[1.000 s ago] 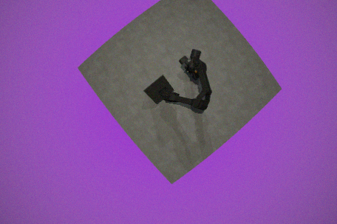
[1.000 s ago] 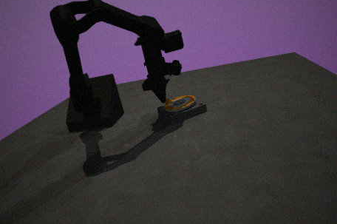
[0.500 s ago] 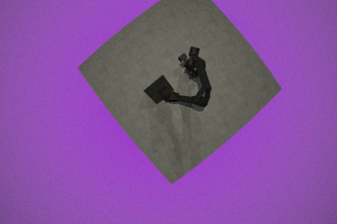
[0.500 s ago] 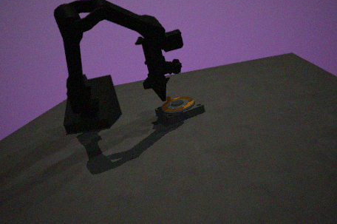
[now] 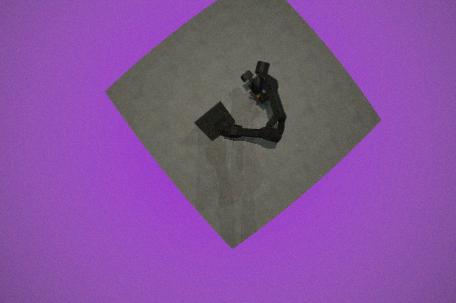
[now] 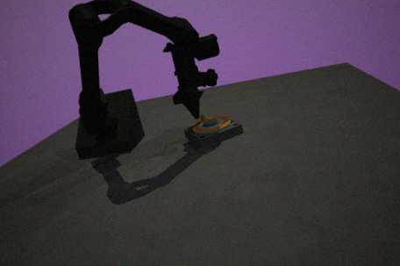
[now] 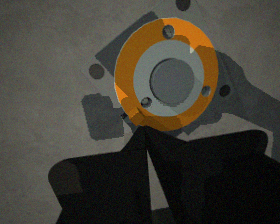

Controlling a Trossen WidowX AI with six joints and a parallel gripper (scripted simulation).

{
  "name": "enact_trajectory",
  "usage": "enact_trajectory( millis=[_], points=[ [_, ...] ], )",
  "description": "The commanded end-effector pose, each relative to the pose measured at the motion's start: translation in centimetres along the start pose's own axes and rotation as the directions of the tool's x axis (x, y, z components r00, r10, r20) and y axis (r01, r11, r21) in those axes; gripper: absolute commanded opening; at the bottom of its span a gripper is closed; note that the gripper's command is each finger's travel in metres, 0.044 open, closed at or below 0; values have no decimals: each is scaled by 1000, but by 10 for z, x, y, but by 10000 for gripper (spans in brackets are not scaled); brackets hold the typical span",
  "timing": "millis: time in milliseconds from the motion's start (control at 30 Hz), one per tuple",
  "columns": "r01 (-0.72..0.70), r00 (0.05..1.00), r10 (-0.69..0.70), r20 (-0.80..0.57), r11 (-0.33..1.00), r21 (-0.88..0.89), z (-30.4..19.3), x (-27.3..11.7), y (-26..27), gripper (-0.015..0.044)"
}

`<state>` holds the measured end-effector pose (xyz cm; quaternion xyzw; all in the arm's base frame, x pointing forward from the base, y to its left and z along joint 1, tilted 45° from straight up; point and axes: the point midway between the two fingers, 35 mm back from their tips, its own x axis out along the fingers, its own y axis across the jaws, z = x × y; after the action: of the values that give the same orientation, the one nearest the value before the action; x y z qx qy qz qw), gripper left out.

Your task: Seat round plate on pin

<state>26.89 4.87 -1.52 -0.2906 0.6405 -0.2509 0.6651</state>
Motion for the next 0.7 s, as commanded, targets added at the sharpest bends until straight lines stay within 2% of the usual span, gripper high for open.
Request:
enact_trajectory(
  millis=[0, 167, 400, 667],
  points=[
    [-6, 1000, 6, 2, 1000, 9, 4, -1, 2, 0],
    [-6, 1000, 6, 3, 1000, 9, 4, -7, 3, 0],
    [-7, 1000, 7, 2, 1000, 8, 0, -44, 1, 0],
    [-1, 1000, 1, 4, 1000, -1, 0, -37, 2, 0]
  ],
)
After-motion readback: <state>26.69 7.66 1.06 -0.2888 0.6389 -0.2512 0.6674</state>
